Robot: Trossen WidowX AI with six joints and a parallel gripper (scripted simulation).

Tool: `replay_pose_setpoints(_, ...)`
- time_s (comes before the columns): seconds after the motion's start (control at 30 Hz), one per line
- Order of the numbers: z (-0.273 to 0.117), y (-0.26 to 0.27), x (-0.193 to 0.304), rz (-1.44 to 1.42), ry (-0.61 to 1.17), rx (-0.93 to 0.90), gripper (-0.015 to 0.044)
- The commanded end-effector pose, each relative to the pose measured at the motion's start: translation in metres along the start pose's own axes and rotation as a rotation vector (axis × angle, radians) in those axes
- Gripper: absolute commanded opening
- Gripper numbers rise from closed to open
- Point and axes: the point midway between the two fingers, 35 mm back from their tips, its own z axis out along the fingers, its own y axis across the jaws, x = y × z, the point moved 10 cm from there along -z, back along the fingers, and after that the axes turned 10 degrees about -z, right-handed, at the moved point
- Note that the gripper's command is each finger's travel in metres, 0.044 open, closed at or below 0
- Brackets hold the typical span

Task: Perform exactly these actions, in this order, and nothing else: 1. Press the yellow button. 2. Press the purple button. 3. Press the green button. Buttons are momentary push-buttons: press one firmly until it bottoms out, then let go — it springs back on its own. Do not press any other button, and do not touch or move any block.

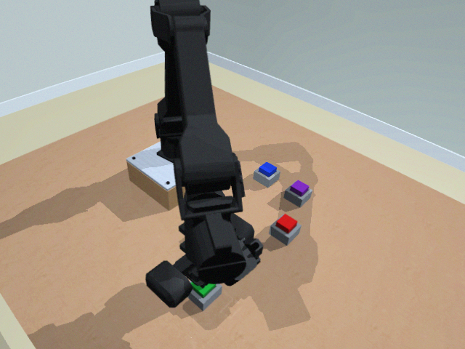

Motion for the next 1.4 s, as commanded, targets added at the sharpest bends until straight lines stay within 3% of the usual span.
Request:
replay_pose_setpoints(0.0, 0.003, 0.001, 0.001, -0.004, 0.005, -0.007, 0.0020)
replay_pose_setpoints(0.7, 0.003, 0.001, 0.001, -0.004, 0.005, -0.007, 0.0020)
replay_pose_setpoints(0.83, -0.030, 0.001, 0.001, -0.004, 0.005, -0.007, 0.0020)
replay_pose_setpoints(1.0, -0.030, 0.001, 0.001, -0.004, 0.005, -0.007, 0.0020)
replay_pose_setpoints(1.17, -0.036, 0.029, -0.020, -0.017, 0.000, 0.000, 0.0151)
replay_pose_setpoints(1.37, -0.053, 0.116, -0.060, -0.053, -0.023, 0.014, 0.0309)
